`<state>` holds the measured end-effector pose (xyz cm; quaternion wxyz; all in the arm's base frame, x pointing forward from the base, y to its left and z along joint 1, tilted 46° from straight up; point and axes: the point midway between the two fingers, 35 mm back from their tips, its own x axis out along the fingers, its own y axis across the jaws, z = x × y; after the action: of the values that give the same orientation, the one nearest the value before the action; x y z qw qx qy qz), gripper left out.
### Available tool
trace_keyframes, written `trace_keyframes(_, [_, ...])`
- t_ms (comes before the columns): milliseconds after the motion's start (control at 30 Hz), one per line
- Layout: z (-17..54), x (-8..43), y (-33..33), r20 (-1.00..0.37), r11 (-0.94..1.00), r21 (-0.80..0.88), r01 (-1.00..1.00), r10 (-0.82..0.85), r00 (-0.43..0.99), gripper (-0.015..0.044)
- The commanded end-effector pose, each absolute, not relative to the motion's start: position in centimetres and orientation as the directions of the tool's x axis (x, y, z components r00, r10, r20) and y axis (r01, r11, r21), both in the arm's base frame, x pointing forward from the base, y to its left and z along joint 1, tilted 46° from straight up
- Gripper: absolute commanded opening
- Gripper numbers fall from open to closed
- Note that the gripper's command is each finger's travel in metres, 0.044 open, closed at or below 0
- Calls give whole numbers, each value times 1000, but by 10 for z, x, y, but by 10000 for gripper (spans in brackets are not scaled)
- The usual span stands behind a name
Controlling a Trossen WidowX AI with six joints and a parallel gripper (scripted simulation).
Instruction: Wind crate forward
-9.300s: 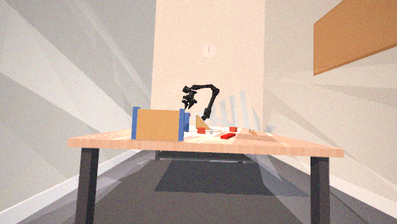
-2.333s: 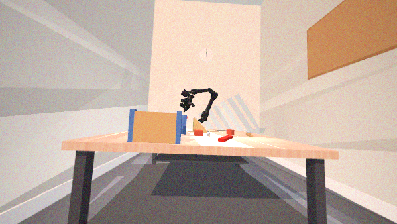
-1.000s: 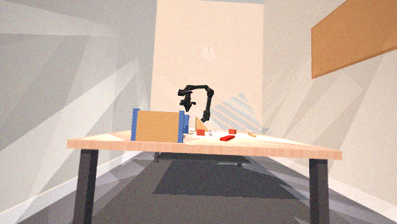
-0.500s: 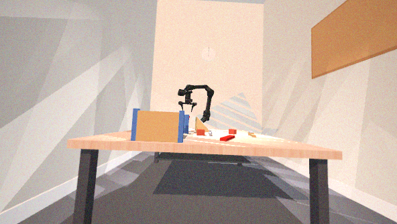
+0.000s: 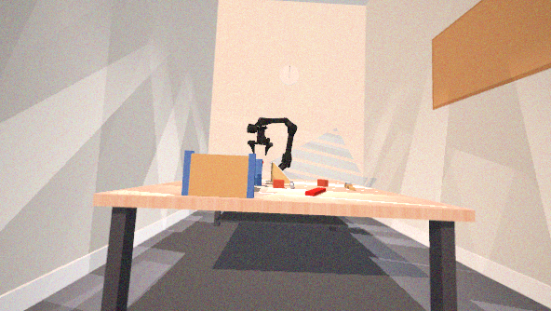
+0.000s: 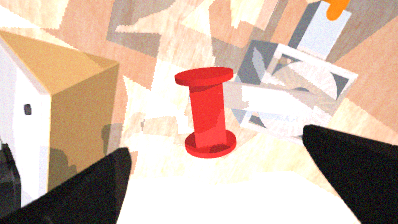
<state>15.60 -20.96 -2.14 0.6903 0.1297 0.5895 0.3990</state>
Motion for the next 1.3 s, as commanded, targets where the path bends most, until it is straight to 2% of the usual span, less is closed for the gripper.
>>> trace_keyframes(0, [-25, 156, -207, -712, 645, 646, -408, 702, -16, 440])
trace_keyframes(1267, [-70, 156, -164, -711, 645, 646, -409, 703, -15, 440])
